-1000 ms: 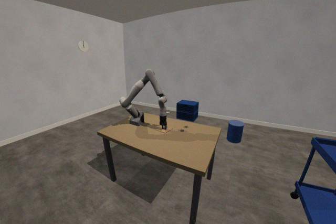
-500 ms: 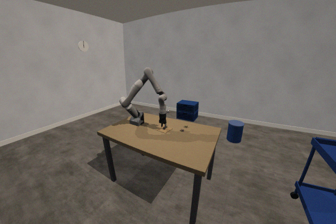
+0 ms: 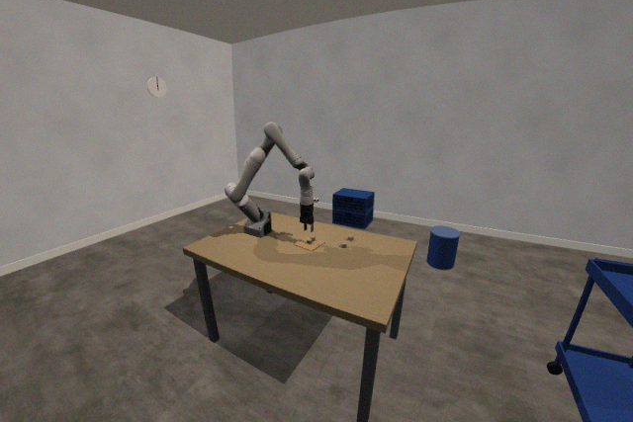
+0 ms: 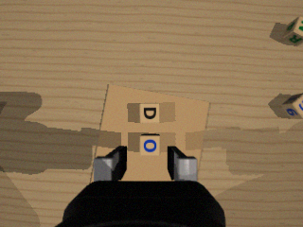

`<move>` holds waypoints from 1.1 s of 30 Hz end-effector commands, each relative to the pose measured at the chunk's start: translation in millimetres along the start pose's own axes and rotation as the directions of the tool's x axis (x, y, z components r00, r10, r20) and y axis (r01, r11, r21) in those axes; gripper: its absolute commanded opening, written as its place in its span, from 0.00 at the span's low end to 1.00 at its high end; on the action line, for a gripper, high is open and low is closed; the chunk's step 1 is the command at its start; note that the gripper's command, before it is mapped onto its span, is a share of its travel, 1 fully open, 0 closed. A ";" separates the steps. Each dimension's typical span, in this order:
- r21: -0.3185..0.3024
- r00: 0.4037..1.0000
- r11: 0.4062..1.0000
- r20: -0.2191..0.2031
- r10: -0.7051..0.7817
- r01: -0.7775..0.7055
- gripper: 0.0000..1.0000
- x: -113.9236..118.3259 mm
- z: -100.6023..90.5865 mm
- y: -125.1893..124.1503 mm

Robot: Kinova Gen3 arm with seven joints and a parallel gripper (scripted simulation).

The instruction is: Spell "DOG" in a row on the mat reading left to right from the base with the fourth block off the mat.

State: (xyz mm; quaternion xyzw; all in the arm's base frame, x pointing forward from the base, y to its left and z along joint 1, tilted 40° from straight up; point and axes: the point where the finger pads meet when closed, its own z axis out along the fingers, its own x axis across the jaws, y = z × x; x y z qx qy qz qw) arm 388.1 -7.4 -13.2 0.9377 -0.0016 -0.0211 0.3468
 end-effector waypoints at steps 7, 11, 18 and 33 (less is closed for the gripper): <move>0.007 1.000 1.000 -0.012 -0.006 0.006 1.00 2.0 -7.9 -4.1; 0.007 1.000 1.000 -0.012 -0.006 0.006 1.00 2.0 -7.9 -4.1; 0.007 1.000 1.000 -0.012 -0.006 0.006 1.00 2.0 -7.9 -4.1; 0.009 0.999 0.999 -0.011 -0.040 0.041 1.00 13.5 -8.0 -8.7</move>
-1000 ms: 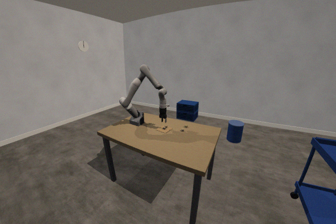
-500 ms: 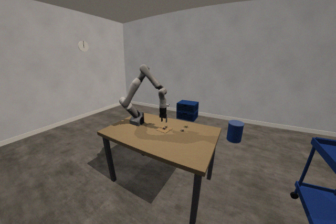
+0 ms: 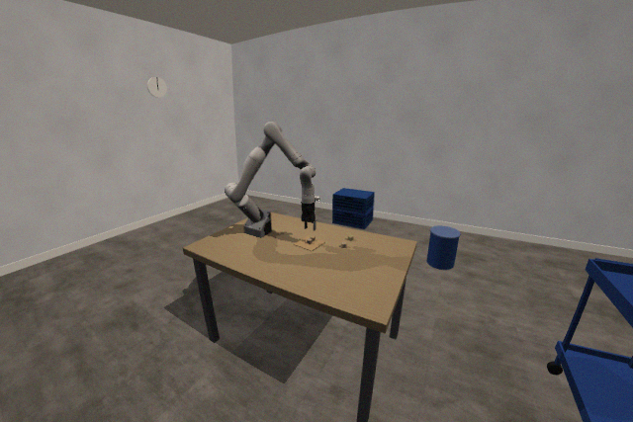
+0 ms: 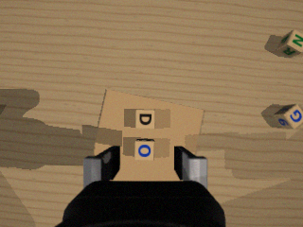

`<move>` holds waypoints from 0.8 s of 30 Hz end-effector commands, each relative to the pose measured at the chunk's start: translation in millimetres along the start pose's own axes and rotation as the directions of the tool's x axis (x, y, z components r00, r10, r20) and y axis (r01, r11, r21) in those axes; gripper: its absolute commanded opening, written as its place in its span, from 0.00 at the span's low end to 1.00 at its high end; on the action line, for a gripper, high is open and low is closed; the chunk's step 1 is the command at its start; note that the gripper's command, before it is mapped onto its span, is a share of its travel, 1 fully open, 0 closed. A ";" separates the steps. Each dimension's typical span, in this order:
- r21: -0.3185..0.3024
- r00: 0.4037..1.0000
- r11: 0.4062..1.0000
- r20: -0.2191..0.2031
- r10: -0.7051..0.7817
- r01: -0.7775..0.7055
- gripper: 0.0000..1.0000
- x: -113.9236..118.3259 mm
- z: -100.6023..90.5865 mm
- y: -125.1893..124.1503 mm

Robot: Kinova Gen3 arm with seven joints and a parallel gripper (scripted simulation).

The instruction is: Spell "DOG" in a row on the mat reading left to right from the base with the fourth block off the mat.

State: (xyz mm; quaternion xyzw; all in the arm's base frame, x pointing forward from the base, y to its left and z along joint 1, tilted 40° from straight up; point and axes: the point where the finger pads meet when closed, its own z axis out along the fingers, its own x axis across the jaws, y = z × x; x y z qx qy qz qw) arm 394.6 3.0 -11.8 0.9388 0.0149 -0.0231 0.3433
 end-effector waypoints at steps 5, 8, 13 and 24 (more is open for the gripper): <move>0.004 0.999 0.999 -0.003 -0.053 0.053 1.00 22.1 0.3 -6.9; 0.006 0.993 0.993 -0.002 -0.116 0.116 1.00 42.7 0.6 -13.8; 0.008 0.969 0.969 0.000 -0.248 0.248 1.00 85.2 1.8 -26.4; 0.005 0.880 0.880 -0.001 -0.475 0.475 1.00 158.6 6.2 -40.0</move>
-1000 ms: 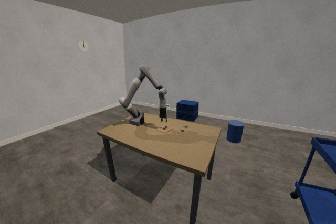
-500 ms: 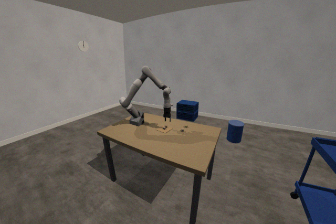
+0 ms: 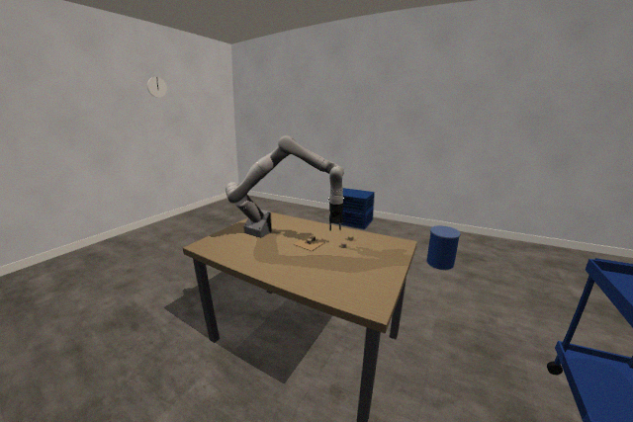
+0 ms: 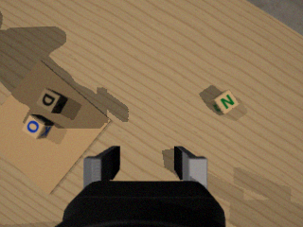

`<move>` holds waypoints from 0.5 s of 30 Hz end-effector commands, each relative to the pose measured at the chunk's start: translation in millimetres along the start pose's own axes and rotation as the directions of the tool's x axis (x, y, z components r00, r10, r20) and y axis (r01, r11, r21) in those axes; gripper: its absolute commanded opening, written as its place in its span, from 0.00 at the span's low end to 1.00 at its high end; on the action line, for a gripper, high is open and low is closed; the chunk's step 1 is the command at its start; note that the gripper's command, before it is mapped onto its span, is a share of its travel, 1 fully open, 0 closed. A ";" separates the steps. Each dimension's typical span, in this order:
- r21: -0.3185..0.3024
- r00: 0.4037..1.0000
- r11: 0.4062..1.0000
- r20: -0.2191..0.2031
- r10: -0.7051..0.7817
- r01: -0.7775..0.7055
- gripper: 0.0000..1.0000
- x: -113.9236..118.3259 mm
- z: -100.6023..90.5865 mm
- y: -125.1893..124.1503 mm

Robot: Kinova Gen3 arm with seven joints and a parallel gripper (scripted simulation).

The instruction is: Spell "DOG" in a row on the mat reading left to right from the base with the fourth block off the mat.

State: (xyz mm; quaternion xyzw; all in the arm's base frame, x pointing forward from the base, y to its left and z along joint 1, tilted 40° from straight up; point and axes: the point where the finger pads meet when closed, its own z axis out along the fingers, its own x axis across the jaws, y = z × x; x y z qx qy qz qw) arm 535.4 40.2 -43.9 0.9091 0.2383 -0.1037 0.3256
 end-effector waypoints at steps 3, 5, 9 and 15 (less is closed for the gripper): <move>-0.002 0.997 0.997 0.001 -0.072 0.072 1.00 28.4 11.7 17.0; -0.003 0.995 0.995 0.000 -0.102 0.102 1.00 36.1 12.4 20.9; -0.005 0.990 0.990 -0.001 -0.138 0.138 1.00 45.5 13.4 26.0; -0.006 0.989 0.989 -0.001 -0.150 0.150 1.00 48.4 13.7 27.8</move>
